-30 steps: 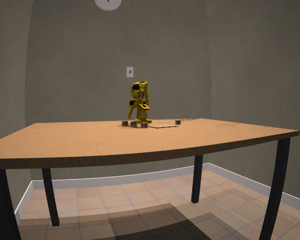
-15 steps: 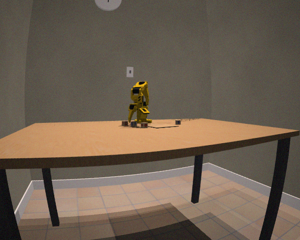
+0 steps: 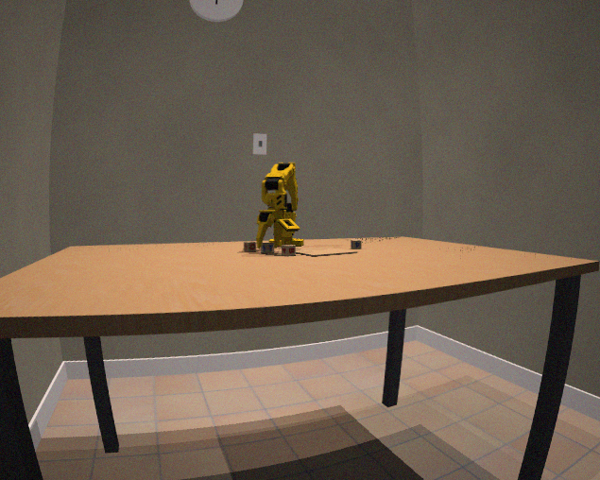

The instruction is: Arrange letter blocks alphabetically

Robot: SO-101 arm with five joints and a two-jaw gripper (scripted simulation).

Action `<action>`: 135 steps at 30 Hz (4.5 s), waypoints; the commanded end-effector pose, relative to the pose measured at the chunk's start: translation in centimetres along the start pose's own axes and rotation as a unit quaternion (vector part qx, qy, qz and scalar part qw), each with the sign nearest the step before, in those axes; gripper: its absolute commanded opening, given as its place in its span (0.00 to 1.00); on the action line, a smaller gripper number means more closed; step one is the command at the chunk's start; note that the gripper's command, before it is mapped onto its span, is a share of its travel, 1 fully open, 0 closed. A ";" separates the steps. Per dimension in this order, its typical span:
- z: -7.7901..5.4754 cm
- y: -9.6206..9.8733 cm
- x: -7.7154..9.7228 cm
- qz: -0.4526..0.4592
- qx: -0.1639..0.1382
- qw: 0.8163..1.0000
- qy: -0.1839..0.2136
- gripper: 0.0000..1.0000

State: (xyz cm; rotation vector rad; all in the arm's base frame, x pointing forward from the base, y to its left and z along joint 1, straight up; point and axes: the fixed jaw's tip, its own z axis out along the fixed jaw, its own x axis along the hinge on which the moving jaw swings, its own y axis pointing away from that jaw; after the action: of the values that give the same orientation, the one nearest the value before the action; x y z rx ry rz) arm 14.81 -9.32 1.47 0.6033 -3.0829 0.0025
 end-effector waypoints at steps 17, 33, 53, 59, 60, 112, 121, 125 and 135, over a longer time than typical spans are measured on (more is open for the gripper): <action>-0.7 -0.8 -0.5 -0.003 0.021 1.000 -0.015 0.27; -0.7 -1.5 -0.5 -0.003 0.022 1.000 -0.015 0.17; -0.7 -1.7 -0.5 -0.003 0.022 1.000 -0.015 0.12; -0.7 -1.7 -0.5 -0.003 0.022 1.000 -0.015 0.04; -0.7 -1.7 -0.5 -0.003 0.022 1.000 -0.015 0.03; -5.6 -0.4 -1.7 -0.065 0.021 0.998 -0.015 0.00; -5.5 2.2 -4.3 -0.203 0.020 0.979 -0.017 0.00; -5.4 4.4 -5.9 -0.302 0.020 0.953 -0.018 0.00; -5.2 9.3 -8.0 -0.483 0.018 0.875 -0.020 0.00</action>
State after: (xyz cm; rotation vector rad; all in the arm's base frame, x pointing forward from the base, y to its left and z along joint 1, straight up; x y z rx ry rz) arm 18.26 1.25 5.93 1.9196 -2.4811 -0.0021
